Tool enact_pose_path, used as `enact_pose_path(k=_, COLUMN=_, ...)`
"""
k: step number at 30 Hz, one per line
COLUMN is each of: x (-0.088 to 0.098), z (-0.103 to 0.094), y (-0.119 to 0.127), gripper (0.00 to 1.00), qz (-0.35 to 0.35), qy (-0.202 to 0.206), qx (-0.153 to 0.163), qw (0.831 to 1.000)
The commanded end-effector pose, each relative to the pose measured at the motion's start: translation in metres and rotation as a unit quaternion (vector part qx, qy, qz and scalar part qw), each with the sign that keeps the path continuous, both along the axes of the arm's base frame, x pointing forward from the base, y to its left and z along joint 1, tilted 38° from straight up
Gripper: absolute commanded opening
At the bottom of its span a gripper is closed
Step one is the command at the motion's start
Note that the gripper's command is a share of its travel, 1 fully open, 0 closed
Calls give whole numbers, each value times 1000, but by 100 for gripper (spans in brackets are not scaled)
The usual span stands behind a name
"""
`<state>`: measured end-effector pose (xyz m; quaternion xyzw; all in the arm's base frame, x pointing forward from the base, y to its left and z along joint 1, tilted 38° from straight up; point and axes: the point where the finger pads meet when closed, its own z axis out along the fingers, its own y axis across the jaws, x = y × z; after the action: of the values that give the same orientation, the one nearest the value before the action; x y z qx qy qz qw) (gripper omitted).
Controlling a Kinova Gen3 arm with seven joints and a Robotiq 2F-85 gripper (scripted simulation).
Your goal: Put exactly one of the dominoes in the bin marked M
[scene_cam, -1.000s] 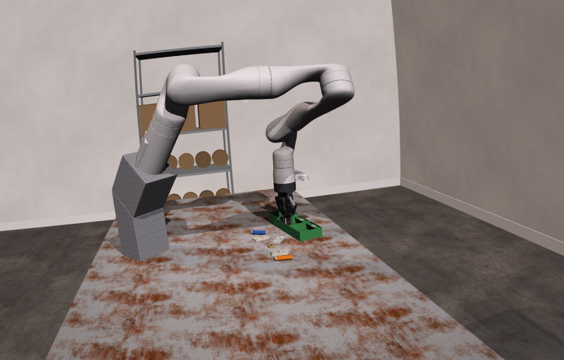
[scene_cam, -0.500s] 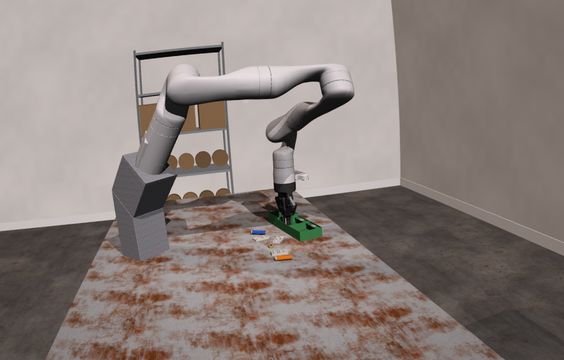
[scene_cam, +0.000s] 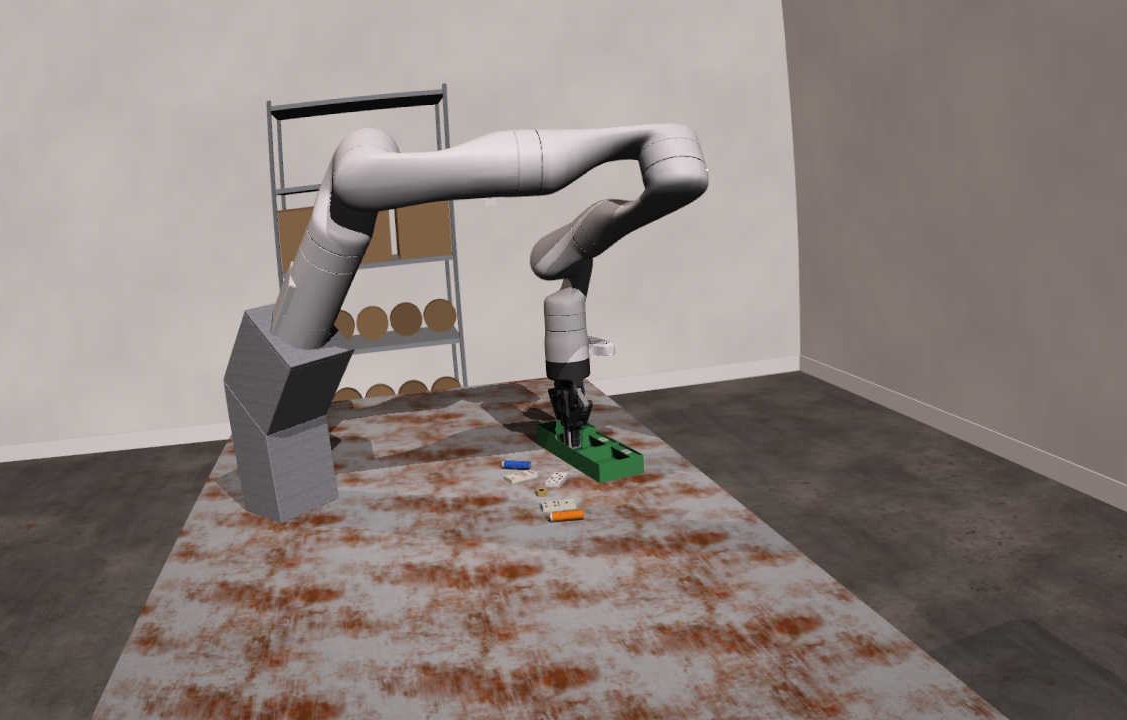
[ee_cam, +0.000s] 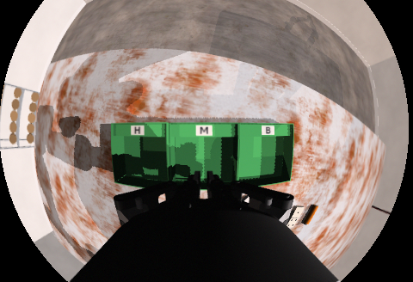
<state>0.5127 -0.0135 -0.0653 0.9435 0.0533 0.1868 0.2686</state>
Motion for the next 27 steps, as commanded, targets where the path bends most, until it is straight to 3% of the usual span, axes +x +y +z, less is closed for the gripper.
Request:
enact_pose_path(k=1, x=0, z=5, y=3, gripper=9, qz=2, qy=-2, qx=0, qw=1000)
enact_pose_path(k=14, x=-5, z=17, y=10, gripper=9, qz=2, qy=-2, qx=0, qw=1000)
enact_pose_path(k=20, x=-15, z=35, y=22, gripper=9, qz=2, qy=-2, qx=0, qw=1000)
enact_pose_path(k=27, x=-15, z=33, y=26, gripper=9, qz=2, qy=-2, qx=0, qw=1000)
